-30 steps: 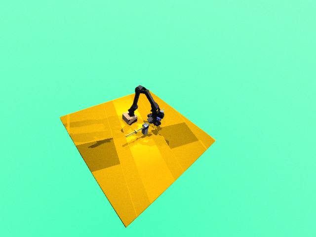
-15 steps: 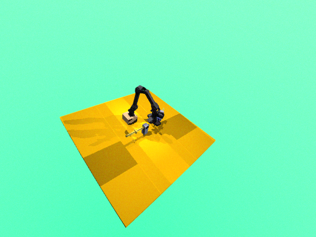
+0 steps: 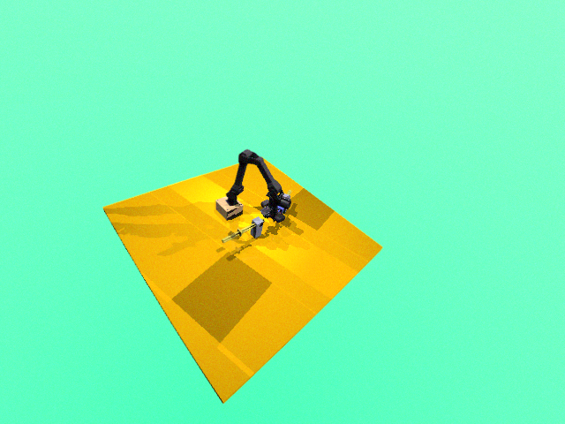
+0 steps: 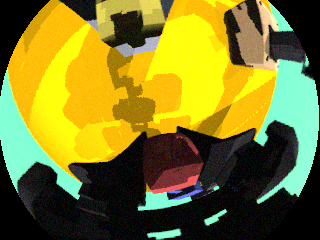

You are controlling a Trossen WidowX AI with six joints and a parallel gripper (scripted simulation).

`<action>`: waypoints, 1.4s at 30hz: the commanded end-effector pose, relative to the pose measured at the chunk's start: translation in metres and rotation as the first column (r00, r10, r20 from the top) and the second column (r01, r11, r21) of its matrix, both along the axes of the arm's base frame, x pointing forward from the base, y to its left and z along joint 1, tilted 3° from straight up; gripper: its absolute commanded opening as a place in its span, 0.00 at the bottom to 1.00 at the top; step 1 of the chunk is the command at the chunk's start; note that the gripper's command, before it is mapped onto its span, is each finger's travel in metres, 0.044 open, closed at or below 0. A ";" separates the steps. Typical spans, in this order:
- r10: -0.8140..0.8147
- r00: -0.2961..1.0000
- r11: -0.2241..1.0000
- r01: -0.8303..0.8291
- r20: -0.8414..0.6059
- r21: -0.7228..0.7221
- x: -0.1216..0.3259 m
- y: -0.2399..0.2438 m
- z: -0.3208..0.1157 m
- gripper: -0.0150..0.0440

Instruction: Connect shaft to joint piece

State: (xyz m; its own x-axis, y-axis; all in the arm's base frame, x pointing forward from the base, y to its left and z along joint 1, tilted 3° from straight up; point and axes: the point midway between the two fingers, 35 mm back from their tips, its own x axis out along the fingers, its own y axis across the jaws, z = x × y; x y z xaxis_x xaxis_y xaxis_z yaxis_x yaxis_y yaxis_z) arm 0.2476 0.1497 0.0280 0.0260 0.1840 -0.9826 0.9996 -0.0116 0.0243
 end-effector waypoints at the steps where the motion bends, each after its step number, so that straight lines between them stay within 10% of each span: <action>1: -0.005 1.000 1.000 0.005 -0.001 -0.003 0.000 -0.001 -0.001 0.56; 26: -0.005 1.000 1.000 0.005 -0.001 -0.003 0.000 -0.001 -0.001 0.56; 42: 0.000 1.000 1.000 0.000 0.000 0.000 0.000 0.000 0.000 0.25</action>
State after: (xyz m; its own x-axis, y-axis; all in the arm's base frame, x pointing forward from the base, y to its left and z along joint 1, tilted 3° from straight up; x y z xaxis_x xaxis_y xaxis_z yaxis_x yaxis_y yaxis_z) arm 0.2476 0.1497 0.0280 0.0260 0.1839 -0.9826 0.9996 -0.0116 0.0243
